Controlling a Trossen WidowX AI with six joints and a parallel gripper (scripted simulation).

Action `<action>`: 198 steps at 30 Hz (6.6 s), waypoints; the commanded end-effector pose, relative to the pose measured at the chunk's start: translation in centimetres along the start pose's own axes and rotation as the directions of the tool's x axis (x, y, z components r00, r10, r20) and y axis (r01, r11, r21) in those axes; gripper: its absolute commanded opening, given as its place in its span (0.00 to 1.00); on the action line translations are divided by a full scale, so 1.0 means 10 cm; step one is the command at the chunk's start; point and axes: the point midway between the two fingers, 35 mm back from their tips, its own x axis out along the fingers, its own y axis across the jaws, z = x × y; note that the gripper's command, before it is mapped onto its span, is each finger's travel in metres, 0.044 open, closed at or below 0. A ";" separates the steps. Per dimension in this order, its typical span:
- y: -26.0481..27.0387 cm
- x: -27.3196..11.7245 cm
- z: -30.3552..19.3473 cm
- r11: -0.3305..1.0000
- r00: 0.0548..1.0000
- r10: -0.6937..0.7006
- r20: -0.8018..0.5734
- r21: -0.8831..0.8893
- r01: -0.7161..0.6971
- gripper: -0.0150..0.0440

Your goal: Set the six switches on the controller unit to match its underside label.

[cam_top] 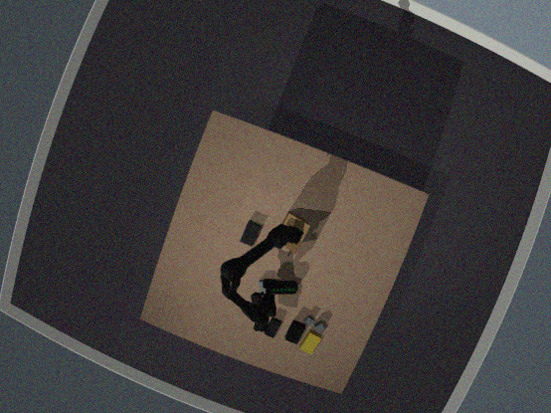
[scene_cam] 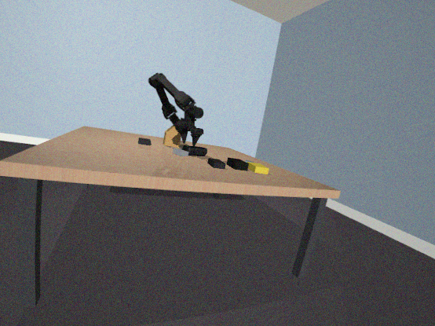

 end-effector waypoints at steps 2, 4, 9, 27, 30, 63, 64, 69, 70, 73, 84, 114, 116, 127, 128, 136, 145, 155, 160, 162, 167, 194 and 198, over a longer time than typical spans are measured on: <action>-0.03 0.10 0.00 1.000 1.000 -0.008 0.003 -0.007 0.008 1.00; -0.03 0.13 0.01 1.000 1.000 -0.008 0.004 -0.007 0.008 1.00; -0.03 0.21 0.02 1.000 1.000 -0.009 0.004 -0.007 0.009 1.00; -0.04 0.26 0.03 1.000 1.000 -0.009 0.005 -0.006 0.009 0.81; -0.04 0.26 0.03 1.000 1.000 -0.009 0.005 -0.006 0.009 0.81; -0.04 0.07 -0.10 1.000 0.999 -0.008 0.043 -0.007 0.008 0.82; -0.04 0.06 -0.11 1.000 0.999 -0.008 0.045 -0.007 0.008 0.82; -0.04 0.03 -0.14 1.000 0.998 -0.008 0.055 -0.007 0.008 0.82; -0.04 0.03 -0.14 1.000 0.998 -0.008 0.058 -0.007 0.008 0.82; -0.04 0.01 -0.16 1.000 0.998 -0.008 0.064 -0.007 0.008 0.82; -0.03 -0.06 -0.23 1.000 0.996 -0.007 0.086 -0.007 0.008 0.82; -0.03 -0.21 -0.43 1.000 0.989 -0.006 0.145 -0.007 0.007 0.82; -0.03 -0.22 -0.45 1.000 0.989 -0.005 0.149 -0.007 0.007 0.82; -0.03 -0.27 -0.53 1.000 0.986 -0.005 0.169 -0.007 0.006 0.82; -0.03 -0.27 -0.53 1.000 0.985 -0.005 0.171 -0.007 0.006 0.82; -0.03 -0.30 -0.60 1.000 0.982 -0.004 0.186 -0.007 0.006 0.82; -0.03 -0.33 -0.67 1.000 0.979 -0.004 0.204 -0.007 0.006 0.82; -0.03 -0.36 -0.75 1.000 0.975 -0.004 0.223 -0.007 0.005 0.82; -0.03 -0.38 -0.79 1.000 0.972 -0.003 0.233 -0.008 0.005 0.82; -0.03 -0.38 -0.80 1.000 0.972 -0.003 0.237 -0.008 0.005 0.82; -0.03 -0.39 -0.84 1.000 0.969 -0.003 0.246 -0.008 0.005 0.82; -0.05 -0.45 -1.05 1.000 0.956 -0.002 0.294 -0.008 0.004 0.82; -0.05 -0.46 -1.08 1.000 0.953 -0.001 0.302 -0.008 0.004 0.82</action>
